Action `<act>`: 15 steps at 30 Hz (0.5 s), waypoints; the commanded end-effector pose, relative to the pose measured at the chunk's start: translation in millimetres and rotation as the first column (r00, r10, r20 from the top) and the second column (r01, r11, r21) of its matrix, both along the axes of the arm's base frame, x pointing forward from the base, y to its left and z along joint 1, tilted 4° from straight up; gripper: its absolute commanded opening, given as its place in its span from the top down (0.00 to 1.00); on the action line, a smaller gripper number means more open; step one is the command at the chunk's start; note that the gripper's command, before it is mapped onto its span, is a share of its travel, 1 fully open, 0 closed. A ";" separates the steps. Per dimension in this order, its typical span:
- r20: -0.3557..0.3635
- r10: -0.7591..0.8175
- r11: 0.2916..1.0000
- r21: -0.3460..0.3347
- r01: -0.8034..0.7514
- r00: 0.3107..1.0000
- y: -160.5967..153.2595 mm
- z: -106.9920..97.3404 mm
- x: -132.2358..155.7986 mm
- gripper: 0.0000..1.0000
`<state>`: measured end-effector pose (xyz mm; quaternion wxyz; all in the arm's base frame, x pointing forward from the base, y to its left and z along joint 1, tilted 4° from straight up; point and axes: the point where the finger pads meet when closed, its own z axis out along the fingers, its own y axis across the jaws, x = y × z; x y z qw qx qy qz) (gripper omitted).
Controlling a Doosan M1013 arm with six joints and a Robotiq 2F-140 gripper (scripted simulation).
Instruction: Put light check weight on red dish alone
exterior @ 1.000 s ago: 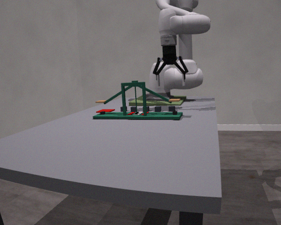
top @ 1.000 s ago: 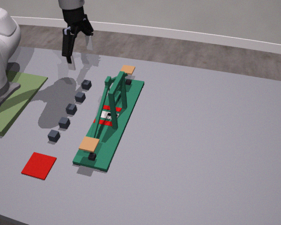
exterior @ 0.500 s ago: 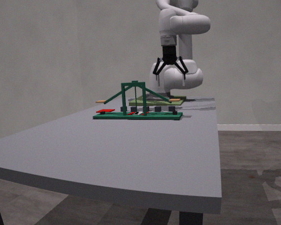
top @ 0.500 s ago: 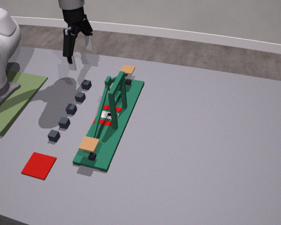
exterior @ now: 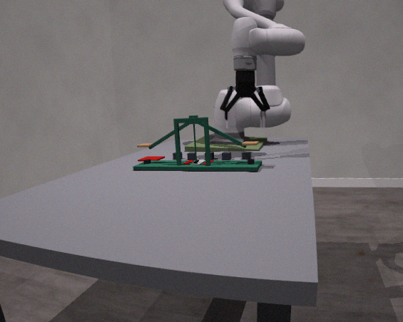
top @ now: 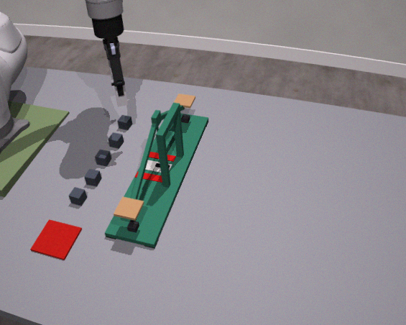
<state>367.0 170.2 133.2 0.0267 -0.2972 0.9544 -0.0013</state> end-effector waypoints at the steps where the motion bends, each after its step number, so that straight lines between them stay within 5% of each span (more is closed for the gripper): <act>1: 0.004 0.276 0.961 0.001 -0.276 0.961 0.6 -9.9 0.3 0.00; 5: 0.006 0.365 0.931 -0.008 -0.365 0.931 0.8 -11.9 0.3 0.00; 10: 0.008 0.627 0.779 -0.026 -0.626 0.779 0.9 -13.3 0.3 0.00; 11: 0.008 0.662 0.750 -0.027 -0.661 0.750 0.9 -13.3 0.3 0.65; 15: 0.011 0.784 0.620 -0.015 -0.784 0.620 0.9 -13.3 0.3 0.65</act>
